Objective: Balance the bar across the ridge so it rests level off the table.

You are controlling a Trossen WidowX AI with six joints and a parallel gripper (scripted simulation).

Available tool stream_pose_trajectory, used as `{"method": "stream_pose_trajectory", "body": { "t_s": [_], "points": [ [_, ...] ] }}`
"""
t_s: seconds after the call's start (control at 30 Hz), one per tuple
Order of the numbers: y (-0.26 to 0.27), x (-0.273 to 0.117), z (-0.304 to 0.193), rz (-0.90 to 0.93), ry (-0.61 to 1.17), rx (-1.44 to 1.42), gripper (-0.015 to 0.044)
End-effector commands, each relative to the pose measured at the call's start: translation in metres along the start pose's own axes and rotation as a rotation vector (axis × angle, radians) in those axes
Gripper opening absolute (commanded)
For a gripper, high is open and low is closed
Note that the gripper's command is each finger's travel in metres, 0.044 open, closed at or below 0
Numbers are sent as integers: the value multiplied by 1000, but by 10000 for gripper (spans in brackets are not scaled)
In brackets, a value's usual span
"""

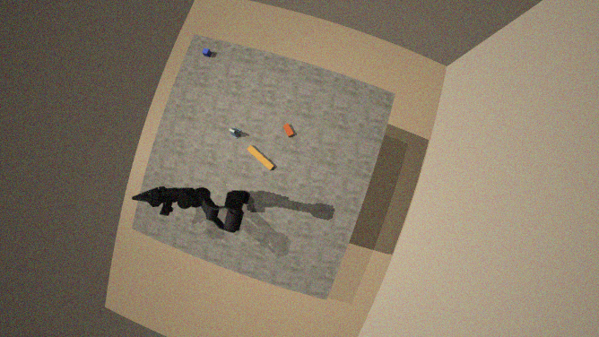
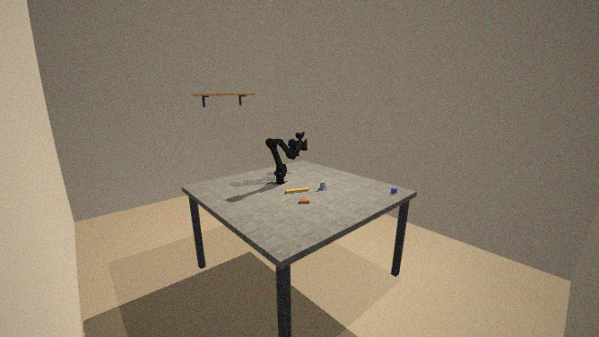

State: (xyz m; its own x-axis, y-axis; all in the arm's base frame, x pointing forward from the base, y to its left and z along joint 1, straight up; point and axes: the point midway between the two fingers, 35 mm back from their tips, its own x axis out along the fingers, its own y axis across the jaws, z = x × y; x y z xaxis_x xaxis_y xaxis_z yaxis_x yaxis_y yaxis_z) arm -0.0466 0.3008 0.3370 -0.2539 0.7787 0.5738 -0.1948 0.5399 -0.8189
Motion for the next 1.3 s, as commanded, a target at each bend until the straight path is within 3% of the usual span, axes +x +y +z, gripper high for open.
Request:
{"method": "stream_pose_trajectory", "body": {
  "t_s": [0.0,0.1,0.67,1.27],
  "points": [
    [1,0,-1,3,3,0,374],
    [8,2,-15,45,44,-4,315],
    [49,-12,-122,319,377,-12,315],
    [60,-77,-218,523,738,21,315]
  ]
}}
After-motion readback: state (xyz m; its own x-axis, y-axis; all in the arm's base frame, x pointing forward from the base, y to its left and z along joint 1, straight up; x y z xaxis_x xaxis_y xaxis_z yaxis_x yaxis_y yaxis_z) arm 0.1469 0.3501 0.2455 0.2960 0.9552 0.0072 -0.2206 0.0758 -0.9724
